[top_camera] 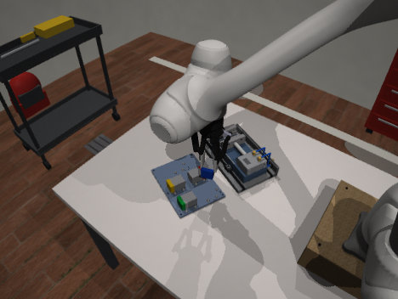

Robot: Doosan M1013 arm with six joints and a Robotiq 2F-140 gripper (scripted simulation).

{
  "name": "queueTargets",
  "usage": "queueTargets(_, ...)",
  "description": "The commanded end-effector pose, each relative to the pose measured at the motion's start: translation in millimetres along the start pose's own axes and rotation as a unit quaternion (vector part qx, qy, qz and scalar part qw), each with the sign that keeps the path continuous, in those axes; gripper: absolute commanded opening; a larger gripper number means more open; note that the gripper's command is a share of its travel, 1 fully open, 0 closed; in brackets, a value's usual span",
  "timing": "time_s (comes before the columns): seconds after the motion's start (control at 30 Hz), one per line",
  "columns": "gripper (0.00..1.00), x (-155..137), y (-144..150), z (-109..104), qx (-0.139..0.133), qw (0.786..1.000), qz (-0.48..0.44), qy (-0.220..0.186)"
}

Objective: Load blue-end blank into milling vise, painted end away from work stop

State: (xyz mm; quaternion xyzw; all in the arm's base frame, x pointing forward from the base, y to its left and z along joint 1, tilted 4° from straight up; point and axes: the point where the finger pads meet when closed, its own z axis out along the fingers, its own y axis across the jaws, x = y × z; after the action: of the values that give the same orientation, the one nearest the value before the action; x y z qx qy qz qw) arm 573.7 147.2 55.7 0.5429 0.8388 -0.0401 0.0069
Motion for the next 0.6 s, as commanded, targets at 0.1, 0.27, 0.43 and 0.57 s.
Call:
queueTargets(0.1, 0.0, 0.0, 0.0, -0.1, 0.0, 0.998, -0.055, 0.001)
queueTargets(0.27, 0.0, 0.0, 0.0, -0.1, 0.0, 0.998, -0.066, 0.001)
queueTargets(0.43, 0.0, 0.0, 0.0, -0.1, 0.0, 0.995, -0.1, 0.001)
queueTargets(0.57, 0.0, 0.0, 0.0, -0.1, 0.0, 0.992, -0.127, 0.002)
